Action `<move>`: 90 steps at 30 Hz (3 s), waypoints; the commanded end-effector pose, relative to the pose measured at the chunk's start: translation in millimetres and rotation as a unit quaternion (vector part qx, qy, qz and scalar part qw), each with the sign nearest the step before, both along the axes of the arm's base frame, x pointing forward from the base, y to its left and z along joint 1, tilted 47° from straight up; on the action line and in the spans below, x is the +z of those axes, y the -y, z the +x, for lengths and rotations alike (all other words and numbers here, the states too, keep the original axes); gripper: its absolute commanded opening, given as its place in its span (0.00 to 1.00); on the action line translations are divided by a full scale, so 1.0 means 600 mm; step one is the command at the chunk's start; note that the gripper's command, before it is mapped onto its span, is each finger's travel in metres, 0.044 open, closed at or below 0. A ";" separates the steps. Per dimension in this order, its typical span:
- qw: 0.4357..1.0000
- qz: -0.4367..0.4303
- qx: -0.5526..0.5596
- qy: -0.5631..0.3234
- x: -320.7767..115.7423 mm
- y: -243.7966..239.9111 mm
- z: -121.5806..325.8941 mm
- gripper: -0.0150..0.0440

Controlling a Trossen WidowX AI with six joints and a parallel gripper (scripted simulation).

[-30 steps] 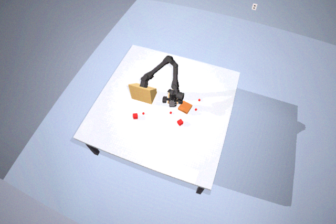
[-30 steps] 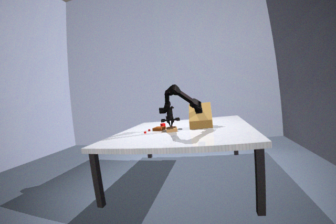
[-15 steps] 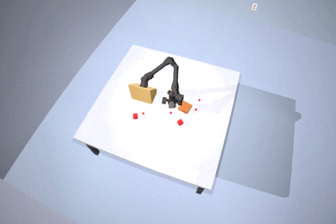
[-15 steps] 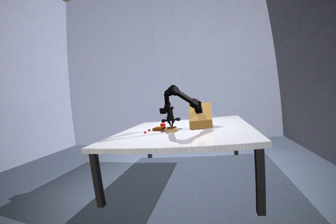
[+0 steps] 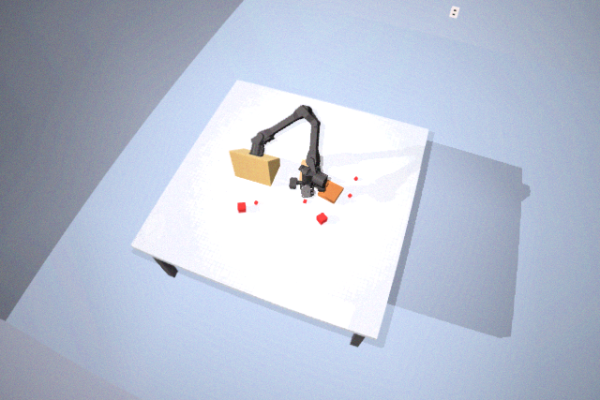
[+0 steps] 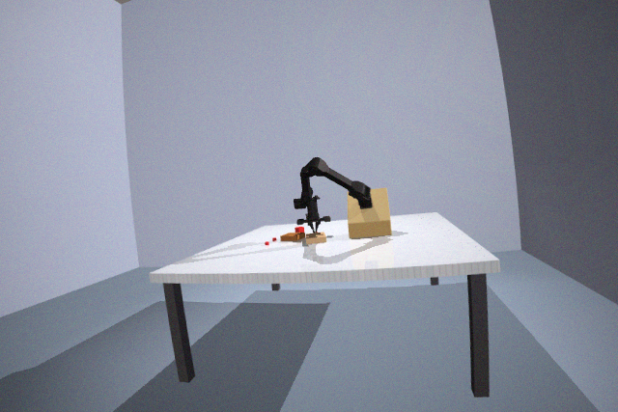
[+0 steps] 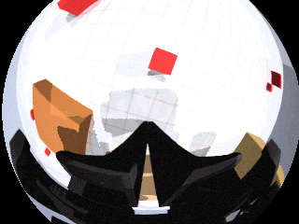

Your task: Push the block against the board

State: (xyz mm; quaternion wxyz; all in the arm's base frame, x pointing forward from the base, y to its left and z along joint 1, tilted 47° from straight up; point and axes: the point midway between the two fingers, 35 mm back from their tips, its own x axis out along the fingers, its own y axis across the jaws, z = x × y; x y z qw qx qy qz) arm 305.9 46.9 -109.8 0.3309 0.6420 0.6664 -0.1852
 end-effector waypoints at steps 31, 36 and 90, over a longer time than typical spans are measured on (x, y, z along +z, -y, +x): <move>0.958 -0.026 0.195 0.207 0.109 0.032 0.017 0.25; 0.930 -0.032 0.252 0.265 0.124 0.018 0.021 0.25; 0.258 -0.048 0.662 0.702 0.300 -0.151 0.003 0.25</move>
